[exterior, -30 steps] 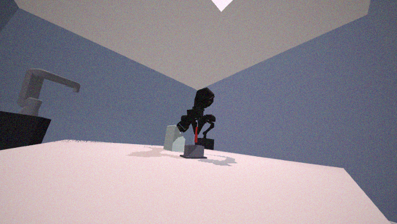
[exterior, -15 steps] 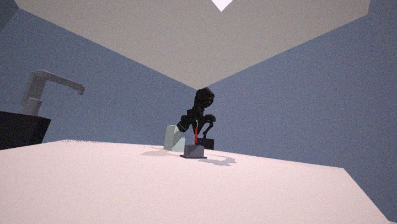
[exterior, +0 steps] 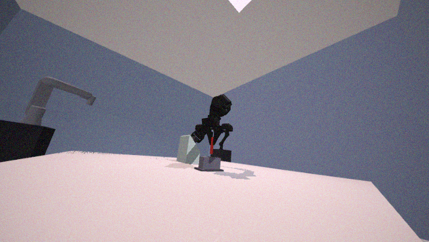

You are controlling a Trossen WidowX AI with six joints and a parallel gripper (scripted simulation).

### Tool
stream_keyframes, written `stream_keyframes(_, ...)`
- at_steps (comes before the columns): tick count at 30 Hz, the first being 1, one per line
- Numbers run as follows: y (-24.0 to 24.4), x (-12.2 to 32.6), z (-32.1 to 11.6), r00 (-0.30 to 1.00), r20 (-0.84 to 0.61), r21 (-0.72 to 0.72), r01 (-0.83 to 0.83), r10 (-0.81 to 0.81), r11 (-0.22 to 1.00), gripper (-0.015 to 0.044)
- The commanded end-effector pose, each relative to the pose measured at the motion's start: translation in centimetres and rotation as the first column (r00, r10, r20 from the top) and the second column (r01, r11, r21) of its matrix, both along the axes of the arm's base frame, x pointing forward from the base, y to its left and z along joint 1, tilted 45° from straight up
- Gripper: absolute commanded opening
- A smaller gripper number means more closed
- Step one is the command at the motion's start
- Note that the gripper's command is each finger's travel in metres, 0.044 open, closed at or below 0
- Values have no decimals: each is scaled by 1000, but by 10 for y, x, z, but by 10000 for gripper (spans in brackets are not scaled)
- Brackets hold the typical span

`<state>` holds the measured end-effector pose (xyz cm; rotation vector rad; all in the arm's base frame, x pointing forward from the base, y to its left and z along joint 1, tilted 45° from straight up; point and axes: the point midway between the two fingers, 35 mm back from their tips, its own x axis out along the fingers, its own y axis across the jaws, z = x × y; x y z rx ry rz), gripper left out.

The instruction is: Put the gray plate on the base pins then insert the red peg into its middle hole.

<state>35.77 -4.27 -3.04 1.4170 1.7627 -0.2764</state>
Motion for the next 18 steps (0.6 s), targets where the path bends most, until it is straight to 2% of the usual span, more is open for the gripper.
stream_keyframes(1, -1, -2, -2, 1000, -3, -3, -5, 5, 1000, 0)
stream_keyframes(18, -1, 1, -2, 1000, -3, -3, -5, 5, 1000, 0)
